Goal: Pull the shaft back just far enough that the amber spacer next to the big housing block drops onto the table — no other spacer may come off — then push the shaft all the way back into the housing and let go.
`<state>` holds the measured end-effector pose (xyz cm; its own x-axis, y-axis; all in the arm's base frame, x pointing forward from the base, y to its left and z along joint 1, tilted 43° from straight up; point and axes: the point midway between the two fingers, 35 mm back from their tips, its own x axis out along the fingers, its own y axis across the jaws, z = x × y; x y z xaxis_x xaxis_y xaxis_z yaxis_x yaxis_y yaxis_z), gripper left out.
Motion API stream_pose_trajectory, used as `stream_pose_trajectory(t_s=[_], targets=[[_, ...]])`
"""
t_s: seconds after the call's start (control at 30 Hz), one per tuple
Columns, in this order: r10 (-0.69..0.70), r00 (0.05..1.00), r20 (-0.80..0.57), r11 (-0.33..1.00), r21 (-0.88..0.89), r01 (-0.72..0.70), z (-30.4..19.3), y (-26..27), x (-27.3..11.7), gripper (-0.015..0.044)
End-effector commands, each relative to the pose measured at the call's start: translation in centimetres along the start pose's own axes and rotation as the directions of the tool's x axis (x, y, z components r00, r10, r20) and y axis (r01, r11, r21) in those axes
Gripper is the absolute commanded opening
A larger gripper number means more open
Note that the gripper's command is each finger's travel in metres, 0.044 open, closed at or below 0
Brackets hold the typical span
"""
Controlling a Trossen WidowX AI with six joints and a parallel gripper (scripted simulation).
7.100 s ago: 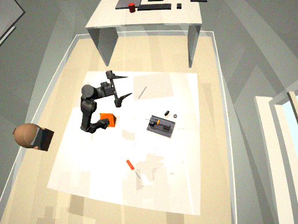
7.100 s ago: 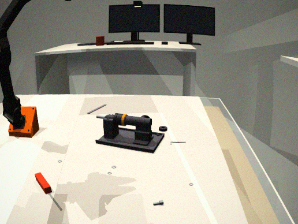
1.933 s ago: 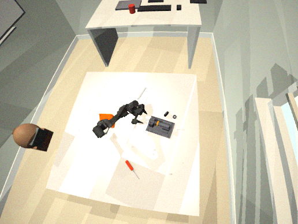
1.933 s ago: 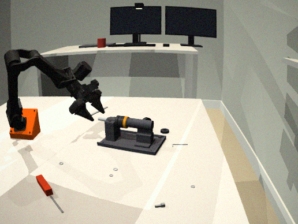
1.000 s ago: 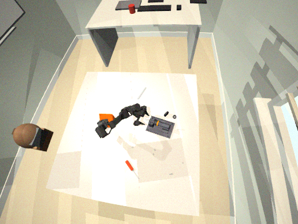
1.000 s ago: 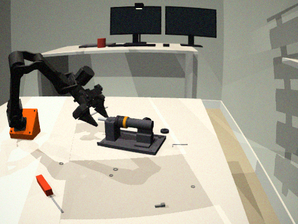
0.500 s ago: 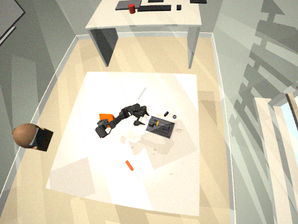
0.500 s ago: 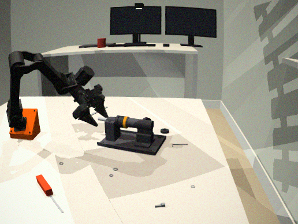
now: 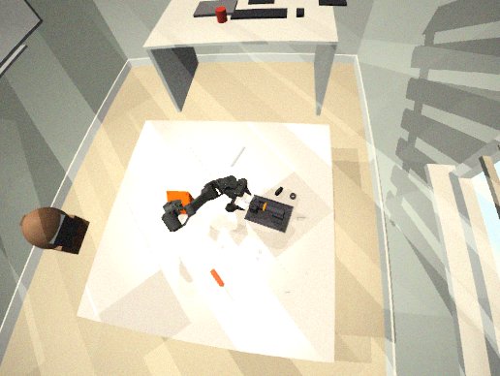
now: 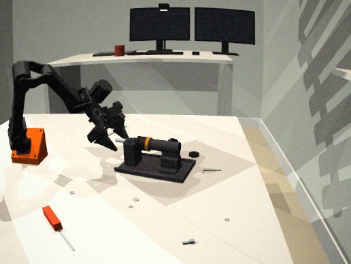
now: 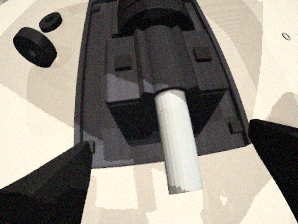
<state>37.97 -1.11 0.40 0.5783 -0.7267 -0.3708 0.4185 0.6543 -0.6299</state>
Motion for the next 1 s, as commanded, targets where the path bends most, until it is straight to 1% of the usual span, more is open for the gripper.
stream_pose_trajectory(t_s=[0.0,0.7,0.97], targets=[[0.002,1.000,-0.002,1.000,-0.006,-0.002,-0.10,0.03,0.66,0.0440],[0.002,1.000,-0.002,1.000,-0.006,-0.002,-0.04,0.14,0.91,0.0440],[-0.003,1.000,-0.003,1.000,-0.001,0.003,-0.10,-0.04,0.88,0.0230]])
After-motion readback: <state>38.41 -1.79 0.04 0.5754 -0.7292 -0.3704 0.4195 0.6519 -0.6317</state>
